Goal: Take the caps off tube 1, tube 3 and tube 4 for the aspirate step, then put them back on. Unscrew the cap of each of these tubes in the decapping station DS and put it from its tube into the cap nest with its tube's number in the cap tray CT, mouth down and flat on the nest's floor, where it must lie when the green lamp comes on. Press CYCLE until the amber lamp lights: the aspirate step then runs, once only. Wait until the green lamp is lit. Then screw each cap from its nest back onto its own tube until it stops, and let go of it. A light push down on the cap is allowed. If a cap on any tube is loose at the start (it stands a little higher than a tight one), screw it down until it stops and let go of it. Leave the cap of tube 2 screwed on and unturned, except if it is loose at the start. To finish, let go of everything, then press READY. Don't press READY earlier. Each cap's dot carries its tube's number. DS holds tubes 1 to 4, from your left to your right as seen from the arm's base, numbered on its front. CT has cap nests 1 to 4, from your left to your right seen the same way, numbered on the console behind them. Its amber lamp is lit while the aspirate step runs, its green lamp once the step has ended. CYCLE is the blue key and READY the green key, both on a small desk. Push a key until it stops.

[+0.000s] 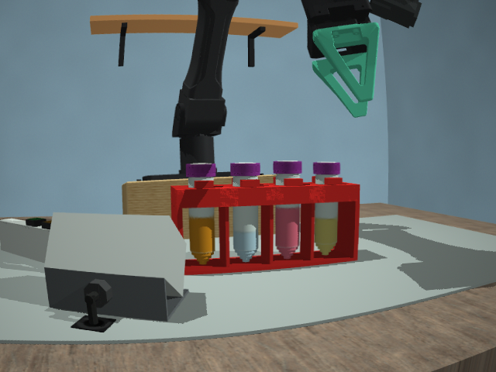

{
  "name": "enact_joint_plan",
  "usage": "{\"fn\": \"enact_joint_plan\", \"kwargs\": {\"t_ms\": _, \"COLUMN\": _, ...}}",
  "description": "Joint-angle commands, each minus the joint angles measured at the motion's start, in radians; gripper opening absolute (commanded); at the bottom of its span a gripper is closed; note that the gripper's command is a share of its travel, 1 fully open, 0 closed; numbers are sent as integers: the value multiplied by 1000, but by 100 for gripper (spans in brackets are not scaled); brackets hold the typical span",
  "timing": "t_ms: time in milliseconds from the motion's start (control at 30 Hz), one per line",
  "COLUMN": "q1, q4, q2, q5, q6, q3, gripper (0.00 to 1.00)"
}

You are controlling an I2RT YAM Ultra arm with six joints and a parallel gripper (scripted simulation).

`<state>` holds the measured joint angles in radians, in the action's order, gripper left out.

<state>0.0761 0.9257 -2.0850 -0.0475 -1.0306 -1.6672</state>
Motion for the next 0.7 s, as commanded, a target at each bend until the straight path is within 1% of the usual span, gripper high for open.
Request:
{"fn": "enact_joint_plan", "kwargs": {"t_ms": 0, "q1": -25, "q4": 22, "q2": 31, "q5": 10, "q6": 63, "q3": 10, "gripper": 49}}
{"fn": "enact_joint_plan", "kwargs": {"t_ms": 133, "q1": -66, "q4": 2, "q2": 69, "q5": 1, "q6": 22, "q3": 70, "gripper": 49}}
{"fn": "enact_joint_plan", "kwargs": {"t_ms": 167, "q1": -73, "q4": 13, "q2": 72, "q5": 6, "q6": 46, "q3": 72, "gripper": 49}}
{"fn": "enact_joint_plan", "kwargs": {"t_ms": 233, "q1": -73, "q4": 13, "q2": 72, "q5": 6, "q6": 46, "q3": 72, "gripper": 49}}
{"fn": "enact_joint_plan", "kwargs": {"t_ms": 367, "q1": -103, "q4": 57, "q2": 79, "q5": 26, "q6": 140, "q3": 78, "gripper": 49}}
{"fn": "enact_joint_plan", "kwargs": {"t_ms": 533, "q1": -151, "q4": 36, "q2": 125, "q5": 20, "q6": 97, "q3": 148, "gripper": 49}}
{"fn": "enact_joint_plan", "kwargs": {"t_ms": 667, "q1": -181, "q4": 79, "q2": 134, "q5": 38, "q6": 190, "q3": 158, "gripper": 49}}
